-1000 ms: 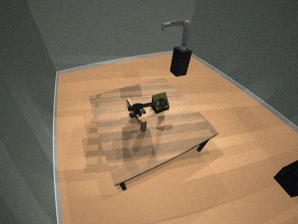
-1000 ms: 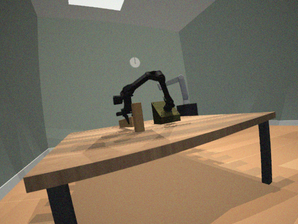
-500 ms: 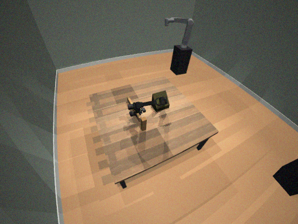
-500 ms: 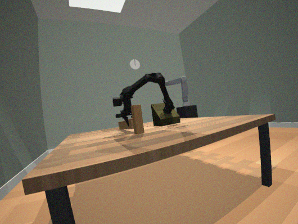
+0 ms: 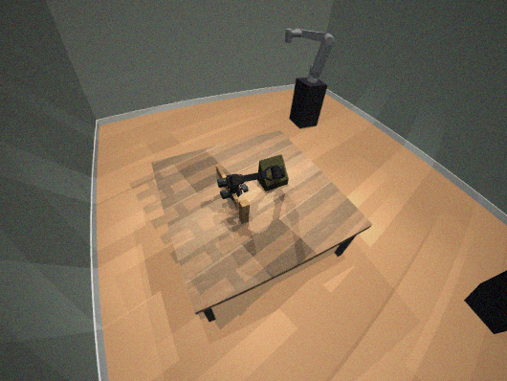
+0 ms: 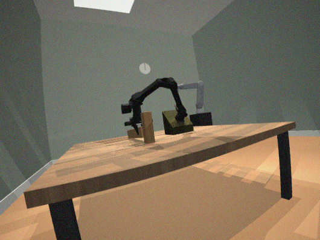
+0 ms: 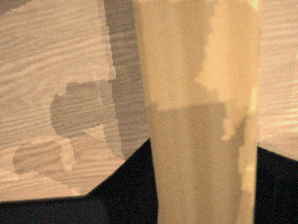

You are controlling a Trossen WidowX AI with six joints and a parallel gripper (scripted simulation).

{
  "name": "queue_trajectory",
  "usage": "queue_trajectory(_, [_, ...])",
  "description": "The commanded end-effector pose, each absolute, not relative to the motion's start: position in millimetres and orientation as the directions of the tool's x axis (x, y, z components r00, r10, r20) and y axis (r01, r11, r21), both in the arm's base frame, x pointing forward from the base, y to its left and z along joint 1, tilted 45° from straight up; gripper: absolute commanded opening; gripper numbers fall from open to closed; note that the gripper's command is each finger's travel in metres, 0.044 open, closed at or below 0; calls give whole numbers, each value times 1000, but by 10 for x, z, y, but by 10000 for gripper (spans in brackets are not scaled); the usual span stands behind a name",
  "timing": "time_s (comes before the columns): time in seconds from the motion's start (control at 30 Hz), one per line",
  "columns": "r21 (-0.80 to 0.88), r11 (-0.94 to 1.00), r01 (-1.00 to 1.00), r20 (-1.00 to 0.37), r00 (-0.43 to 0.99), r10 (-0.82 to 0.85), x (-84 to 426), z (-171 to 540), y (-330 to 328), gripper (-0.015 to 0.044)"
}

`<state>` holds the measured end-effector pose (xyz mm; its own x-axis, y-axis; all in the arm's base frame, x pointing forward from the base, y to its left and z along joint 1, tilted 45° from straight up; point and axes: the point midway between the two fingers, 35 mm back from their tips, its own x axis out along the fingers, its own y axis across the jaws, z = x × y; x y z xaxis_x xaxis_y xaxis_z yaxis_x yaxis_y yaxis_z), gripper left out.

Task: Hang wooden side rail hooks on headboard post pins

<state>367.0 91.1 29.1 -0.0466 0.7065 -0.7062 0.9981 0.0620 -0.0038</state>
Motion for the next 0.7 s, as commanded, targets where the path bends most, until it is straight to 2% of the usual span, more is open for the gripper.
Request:
queue_trajectory(0.0, [10, 51, 999, -709, -29, 704, 3691, 344, 879, 0])
queue_trajectory(0.67, [10, 51, 999, -709, -29, 704, 3688, 356, 898, 0])
